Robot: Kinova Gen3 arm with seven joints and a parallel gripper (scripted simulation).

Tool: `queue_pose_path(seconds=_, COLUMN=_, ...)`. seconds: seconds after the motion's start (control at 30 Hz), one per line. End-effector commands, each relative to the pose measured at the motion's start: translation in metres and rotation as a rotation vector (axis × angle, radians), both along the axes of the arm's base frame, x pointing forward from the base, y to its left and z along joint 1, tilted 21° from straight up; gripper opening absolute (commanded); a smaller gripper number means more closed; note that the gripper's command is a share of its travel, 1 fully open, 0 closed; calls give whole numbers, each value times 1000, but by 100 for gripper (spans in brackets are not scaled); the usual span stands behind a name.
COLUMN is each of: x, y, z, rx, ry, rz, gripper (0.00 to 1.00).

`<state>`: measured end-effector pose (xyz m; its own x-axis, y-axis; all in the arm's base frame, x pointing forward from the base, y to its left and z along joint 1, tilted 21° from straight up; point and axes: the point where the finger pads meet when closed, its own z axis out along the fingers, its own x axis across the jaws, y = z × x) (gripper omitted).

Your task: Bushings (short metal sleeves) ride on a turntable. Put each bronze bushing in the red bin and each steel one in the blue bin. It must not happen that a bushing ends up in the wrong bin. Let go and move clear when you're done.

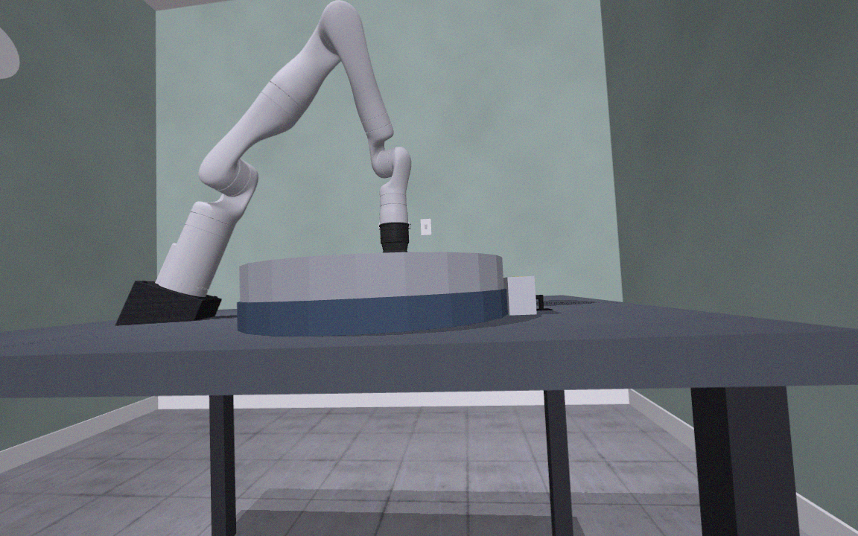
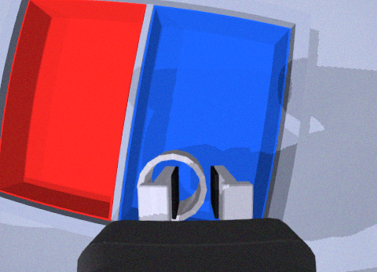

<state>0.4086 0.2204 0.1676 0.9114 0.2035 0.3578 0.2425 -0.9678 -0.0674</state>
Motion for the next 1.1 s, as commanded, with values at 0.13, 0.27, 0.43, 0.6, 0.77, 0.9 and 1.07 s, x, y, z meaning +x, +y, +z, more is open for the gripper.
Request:
queue_pose_path(seconds=0.13, x=0, y=0, z=2, rx=0, ry=-2, rz=-1, gripper=47)
queue_pose_path(seconds=0.27, x=0, y=-1, z=4, rx=0, ry=-2, rz=-1, gripper=47)
queue_pose_path(seconds=0.43, x=-1, y=-1, z=5, rx=0, ry=-2, rz=-1, gripper=47)
queue_pose_path(seconds=0.6, x=-1, y=-1, z=7, rx=0, ry=-2, rz=-1, gripper=47)
queue_pose_path(seconds=0.77, x=-1, y=-1, z=7, rx=0, ry=-2, rz=-1, gripper=47)
queue_pose_path(seconds=0.9, x=-2, y=-1, z=8, rx=0, ry=-2, rz=-1, gripper=47)
queue_pose_path(seconds=1.07, x=-2, y=-2, z=9, rx=0, ry=-2, rz=-1, gripper=47)
